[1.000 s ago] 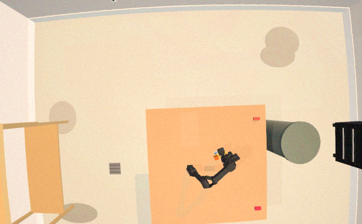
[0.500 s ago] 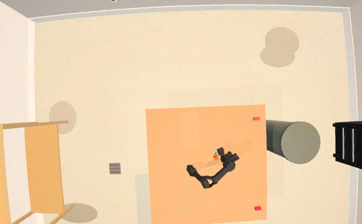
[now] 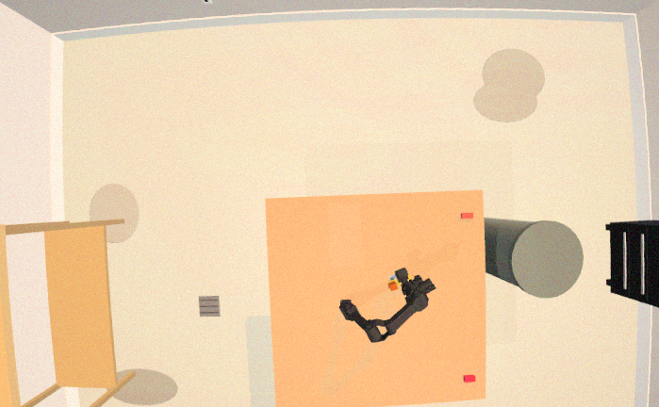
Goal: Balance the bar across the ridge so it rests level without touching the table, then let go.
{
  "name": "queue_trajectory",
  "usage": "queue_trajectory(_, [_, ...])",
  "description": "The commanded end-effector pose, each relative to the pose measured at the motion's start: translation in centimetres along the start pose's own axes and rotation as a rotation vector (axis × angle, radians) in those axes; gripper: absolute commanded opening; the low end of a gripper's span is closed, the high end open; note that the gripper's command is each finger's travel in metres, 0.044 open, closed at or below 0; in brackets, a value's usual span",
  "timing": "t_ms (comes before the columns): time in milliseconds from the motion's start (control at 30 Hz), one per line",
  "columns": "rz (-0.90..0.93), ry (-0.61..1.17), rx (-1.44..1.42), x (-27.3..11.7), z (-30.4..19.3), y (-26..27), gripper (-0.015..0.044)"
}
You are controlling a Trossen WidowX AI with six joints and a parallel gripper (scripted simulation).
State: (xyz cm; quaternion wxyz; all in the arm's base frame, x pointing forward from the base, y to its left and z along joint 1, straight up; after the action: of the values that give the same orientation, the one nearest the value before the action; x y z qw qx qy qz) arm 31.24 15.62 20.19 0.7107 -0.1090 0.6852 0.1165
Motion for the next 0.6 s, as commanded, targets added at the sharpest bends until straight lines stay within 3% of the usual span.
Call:
queue_trajectory(0, [0.0, 0.002, -0.003, 0.07, -0.03, -0.02, 0.0])
queue_trajectory(567, [0.0, 0.002, -0.003, 0.21, -0.03, -0.02, 0.0])
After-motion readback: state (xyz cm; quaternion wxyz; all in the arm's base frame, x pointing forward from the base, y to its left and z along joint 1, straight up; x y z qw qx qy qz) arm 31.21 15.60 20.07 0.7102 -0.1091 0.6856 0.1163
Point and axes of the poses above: the point midway between the two fingers, 35 mm back from their tips, its own x axis out along the fingers, its own y axis across the jaws, z = x × y, the point moved 9 cm from there along -x, back along the fingers, and after that the axes turned 1 degree about x, right-handed, at the moved point
